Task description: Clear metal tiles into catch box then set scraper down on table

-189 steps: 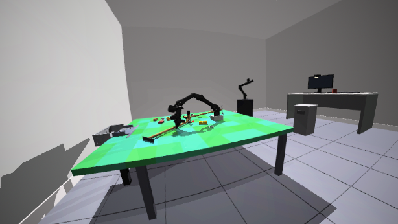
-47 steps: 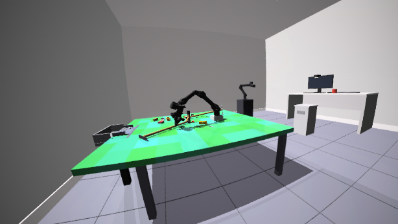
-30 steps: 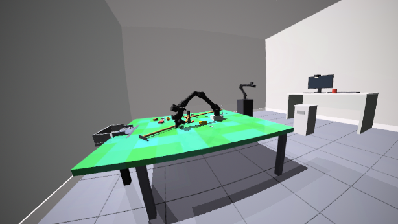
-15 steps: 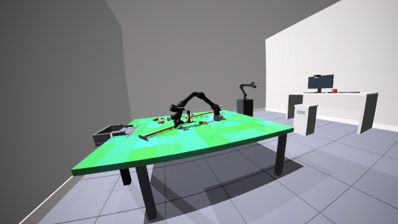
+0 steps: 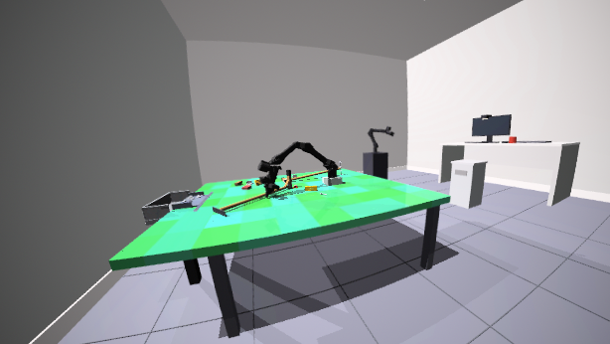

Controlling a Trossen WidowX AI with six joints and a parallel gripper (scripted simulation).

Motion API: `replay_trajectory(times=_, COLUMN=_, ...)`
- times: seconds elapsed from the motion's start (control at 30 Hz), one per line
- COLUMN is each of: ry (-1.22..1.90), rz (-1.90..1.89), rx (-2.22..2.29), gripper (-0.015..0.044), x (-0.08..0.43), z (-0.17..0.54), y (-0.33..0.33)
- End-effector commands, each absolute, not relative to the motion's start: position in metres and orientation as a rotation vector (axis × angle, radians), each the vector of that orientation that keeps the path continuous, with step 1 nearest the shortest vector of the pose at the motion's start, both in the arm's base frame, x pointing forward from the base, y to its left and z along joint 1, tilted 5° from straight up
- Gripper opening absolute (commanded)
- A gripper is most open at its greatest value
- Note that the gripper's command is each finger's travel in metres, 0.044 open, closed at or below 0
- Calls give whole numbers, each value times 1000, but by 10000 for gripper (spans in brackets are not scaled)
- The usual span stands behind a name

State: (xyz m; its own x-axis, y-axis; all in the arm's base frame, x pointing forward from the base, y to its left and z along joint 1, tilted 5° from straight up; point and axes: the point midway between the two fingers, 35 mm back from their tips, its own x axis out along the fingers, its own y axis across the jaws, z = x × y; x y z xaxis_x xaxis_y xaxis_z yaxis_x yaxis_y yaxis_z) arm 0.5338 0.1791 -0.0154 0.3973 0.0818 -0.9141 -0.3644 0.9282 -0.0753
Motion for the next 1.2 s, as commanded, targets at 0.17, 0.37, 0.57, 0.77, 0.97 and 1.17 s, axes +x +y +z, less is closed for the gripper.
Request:
replay_trajectory(times=0.17, ry=1124, rz=293, rx=-284, gripper=0, x=542, z=-12, y=173)
replay_trajectory(times=0.37, ry=1124, rz=293, rx=-284, gripper=0, x=546, z=-12, y=169)
replay_trajectory(times=0.57, ry=1124, rz=293, rx=-285, gripper=0, x=550, z=-11, y=164)
replay_trajectory(times=0.77, ry=1123, rz=293, rx=-285, gripper=0, x=553, z=-11, y=160)
replay_trajectory(times=0.97, ry=1123, rz=292, rx=-285, gripper=0, x=557, z=-10, y=155)
replay_trajectory(times=1.17, ry=1123, rz=292, rx=-286, gripper=0, x=561, z=-10, y=150)
